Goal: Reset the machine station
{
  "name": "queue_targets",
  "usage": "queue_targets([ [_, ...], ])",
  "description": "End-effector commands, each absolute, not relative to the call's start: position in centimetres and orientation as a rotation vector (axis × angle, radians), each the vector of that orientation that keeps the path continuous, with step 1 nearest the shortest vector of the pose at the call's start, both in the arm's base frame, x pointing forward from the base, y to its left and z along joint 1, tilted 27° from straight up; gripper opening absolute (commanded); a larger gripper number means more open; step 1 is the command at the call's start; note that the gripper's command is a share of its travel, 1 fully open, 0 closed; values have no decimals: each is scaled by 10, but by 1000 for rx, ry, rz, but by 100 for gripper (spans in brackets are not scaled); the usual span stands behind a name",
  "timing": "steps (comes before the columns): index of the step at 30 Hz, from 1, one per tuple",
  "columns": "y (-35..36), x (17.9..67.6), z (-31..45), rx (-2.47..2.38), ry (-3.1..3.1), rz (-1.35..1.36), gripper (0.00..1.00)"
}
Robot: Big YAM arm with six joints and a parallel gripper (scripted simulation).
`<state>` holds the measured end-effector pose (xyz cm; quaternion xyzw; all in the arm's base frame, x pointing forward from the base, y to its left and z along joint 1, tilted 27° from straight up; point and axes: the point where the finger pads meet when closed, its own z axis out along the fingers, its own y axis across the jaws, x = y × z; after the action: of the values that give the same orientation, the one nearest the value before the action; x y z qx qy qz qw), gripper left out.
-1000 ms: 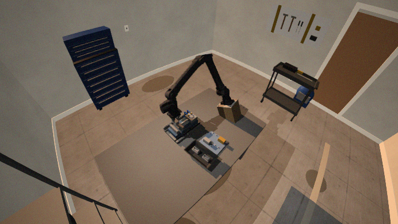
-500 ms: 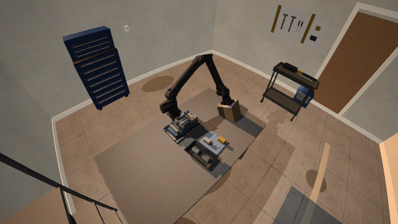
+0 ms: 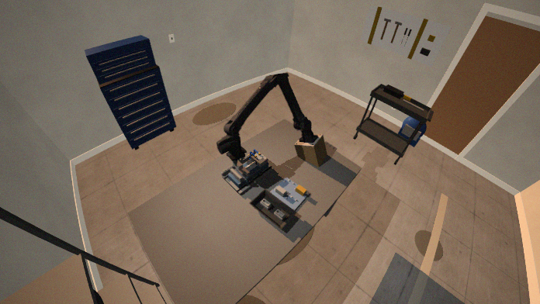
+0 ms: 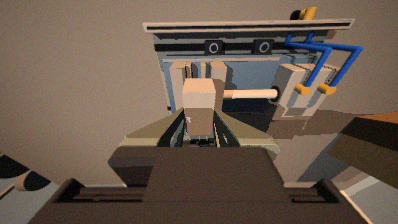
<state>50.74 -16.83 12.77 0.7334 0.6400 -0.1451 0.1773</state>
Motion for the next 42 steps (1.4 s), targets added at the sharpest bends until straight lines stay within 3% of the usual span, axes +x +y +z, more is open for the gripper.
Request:
queue_targets([
  [1,-154,530,151,2029,1806,-354,0],
  [42,-144,531,159,2026,1814,-359,0],
])
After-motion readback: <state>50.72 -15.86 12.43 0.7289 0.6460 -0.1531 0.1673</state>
